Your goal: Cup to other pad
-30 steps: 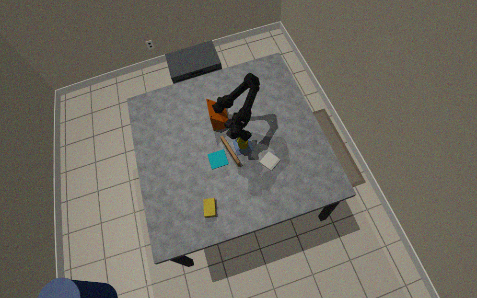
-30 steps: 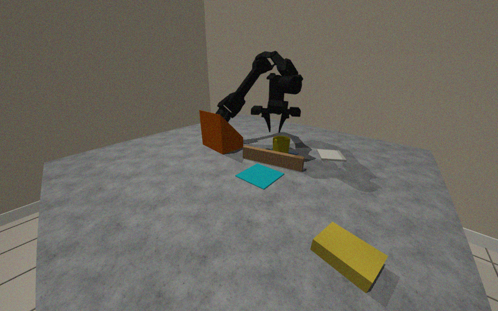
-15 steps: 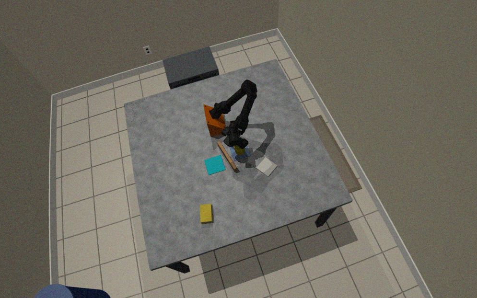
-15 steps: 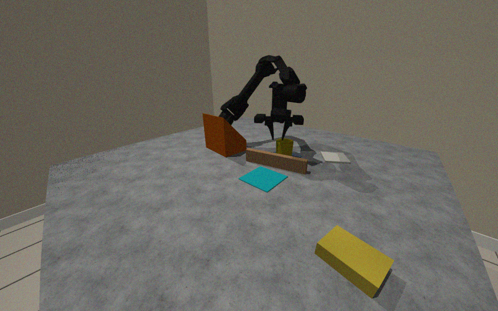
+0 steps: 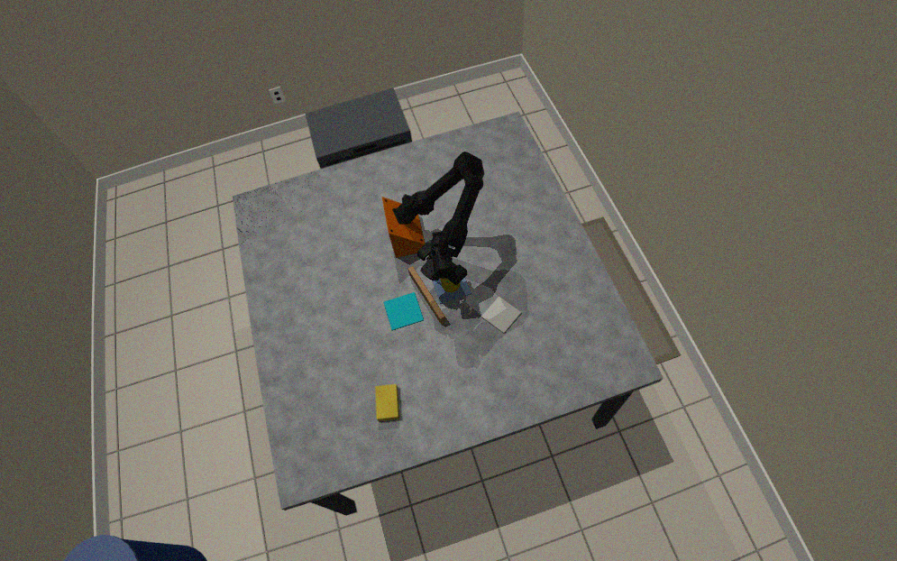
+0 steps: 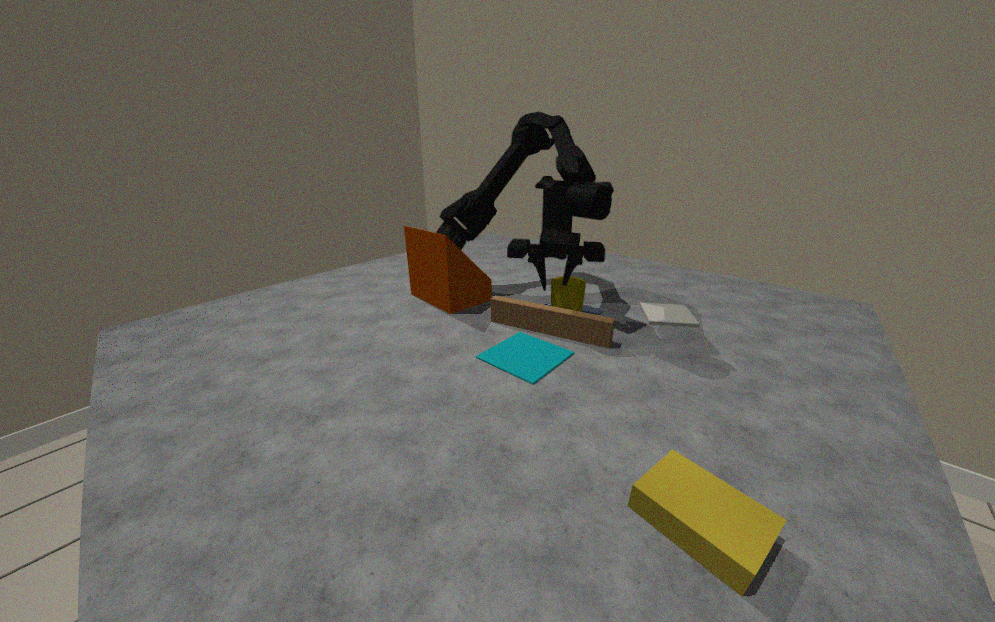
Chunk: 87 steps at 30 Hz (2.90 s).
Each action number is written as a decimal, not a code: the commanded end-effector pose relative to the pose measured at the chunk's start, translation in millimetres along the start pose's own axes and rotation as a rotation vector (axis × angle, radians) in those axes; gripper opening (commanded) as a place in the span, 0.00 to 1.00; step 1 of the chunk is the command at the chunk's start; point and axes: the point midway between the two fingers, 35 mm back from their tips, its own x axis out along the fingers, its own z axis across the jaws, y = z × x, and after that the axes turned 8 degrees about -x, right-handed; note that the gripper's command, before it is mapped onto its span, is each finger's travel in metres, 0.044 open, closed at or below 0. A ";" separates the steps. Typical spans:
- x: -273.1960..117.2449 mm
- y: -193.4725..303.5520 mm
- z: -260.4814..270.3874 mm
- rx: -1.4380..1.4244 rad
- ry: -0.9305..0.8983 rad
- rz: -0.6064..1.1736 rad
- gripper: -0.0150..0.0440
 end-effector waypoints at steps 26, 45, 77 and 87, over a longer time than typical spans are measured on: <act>14.6 2.1 -0.7 0.000 -0.001 0.004 0.38; -5.4 -0.8 -0.1 0.002 0.003 0.001 0.25; -57.4 -3.0 0.9 0.010 -0.001 0.005 0.25; -57.6 -9.3 -2.1 0.009 0.000 0.005 0.25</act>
